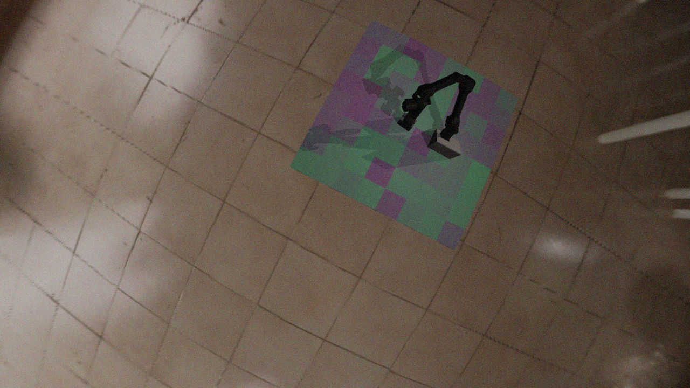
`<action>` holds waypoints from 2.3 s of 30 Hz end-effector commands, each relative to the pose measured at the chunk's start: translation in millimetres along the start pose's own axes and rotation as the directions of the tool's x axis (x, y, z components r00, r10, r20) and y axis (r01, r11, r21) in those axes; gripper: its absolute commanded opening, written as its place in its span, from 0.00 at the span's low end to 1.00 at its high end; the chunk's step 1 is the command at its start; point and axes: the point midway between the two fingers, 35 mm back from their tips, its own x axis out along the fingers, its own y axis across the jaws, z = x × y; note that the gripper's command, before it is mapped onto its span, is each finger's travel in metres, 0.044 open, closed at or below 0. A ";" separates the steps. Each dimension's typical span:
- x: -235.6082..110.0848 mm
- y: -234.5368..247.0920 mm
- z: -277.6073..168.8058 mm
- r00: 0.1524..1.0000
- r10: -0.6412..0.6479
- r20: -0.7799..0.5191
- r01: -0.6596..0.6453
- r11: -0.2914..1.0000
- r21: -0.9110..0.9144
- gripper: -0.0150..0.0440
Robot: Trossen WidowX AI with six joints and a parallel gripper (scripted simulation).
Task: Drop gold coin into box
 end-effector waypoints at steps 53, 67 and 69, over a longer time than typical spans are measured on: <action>18.0 2.6 -0.8 1.000 -0.001 0.001 0.001 1.000 -0.002 0.25; 18.0 3.2 -0.5 1.000 0.003 0.002 -0.003 1.000 0.003 0.53; 18.0 3.2 -0.5 1.000 0.003 0.002 -0.003 1.000 0.003 0.53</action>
